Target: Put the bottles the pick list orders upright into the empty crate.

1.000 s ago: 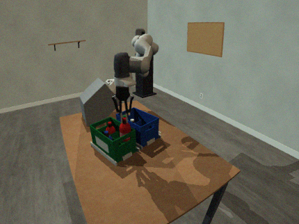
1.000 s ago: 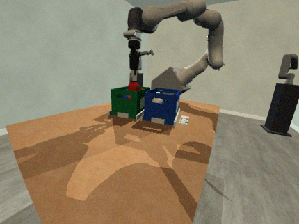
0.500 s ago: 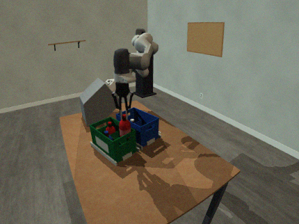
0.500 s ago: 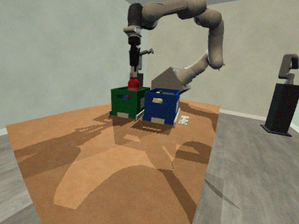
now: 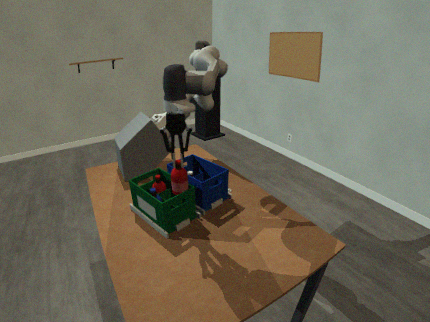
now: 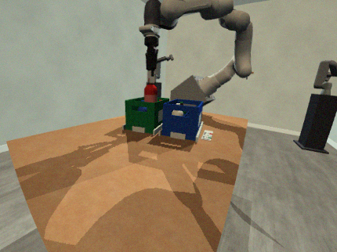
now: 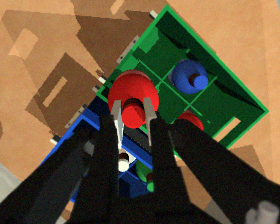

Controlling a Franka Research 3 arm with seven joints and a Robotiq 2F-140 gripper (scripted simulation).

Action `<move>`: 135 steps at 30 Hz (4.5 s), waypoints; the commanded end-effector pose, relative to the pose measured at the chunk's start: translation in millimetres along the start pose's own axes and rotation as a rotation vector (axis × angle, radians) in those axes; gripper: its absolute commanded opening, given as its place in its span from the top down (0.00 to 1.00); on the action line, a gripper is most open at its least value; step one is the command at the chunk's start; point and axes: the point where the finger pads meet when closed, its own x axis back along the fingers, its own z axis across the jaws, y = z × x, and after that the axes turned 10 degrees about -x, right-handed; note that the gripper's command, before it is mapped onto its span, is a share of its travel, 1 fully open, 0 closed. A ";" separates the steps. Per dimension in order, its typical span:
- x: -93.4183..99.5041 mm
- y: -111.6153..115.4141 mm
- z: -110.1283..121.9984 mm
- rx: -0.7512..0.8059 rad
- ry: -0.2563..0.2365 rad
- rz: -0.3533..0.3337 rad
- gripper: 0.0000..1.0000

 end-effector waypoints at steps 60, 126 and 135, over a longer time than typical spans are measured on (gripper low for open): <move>40.2 -0.5 1.1 -0.006 0.002 0.007 1.00; 40.2 -0.5 1.1 -0.006 0.002 0.007 1.00; 40.2 -0.5 1.1 -0.006 0.002 0.007 1.00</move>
